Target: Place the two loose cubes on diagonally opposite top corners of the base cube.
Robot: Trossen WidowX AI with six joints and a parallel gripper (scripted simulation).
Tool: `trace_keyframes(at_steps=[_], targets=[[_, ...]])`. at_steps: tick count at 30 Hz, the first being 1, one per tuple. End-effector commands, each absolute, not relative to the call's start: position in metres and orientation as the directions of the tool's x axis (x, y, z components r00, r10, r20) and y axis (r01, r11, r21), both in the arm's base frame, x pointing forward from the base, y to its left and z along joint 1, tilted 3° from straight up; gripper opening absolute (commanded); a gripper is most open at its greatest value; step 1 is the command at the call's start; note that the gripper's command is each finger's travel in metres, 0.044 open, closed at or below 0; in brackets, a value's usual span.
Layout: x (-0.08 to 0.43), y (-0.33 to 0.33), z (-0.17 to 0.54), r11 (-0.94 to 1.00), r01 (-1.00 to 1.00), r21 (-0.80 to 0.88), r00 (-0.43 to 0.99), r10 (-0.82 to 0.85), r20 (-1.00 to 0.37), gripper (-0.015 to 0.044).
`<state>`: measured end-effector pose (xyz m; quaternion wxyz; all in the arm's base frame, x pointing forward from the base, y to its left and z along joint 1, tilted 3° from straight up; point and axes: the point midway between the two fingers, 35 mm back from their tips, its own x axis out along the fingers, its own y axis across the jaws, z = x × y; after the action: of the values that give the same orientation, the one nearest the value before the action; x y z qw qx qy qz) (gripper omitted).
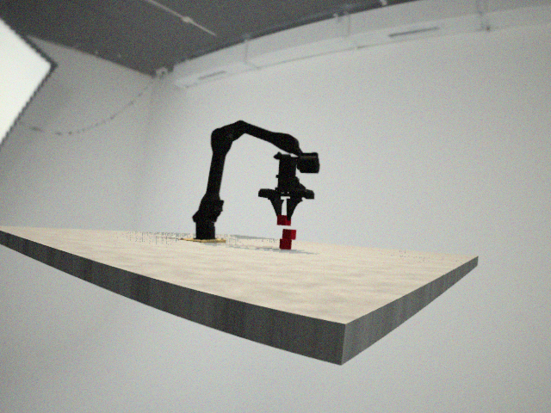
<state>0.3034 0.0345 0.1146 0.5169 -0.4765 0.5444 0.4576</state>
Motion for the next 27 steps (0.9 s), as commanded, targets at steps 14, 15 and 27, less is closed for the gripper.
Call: trace_keyframes(at_steps=[14, 15, 27], targets=[[0.302, 0.033, 0.101, 0.108, -0.994, 0.006, -0.012, -0.055, -0.998, 0.0105], [0.302, 0.033, 0.099, 0.11, -0.994, 0.006, -0.012, -0.054, -0.998, 0.0105], [0.303, 0.032, 0.076, 0.133, -0.991, 0.007, -0.013, -0.041, -0.999, 0.0105]])
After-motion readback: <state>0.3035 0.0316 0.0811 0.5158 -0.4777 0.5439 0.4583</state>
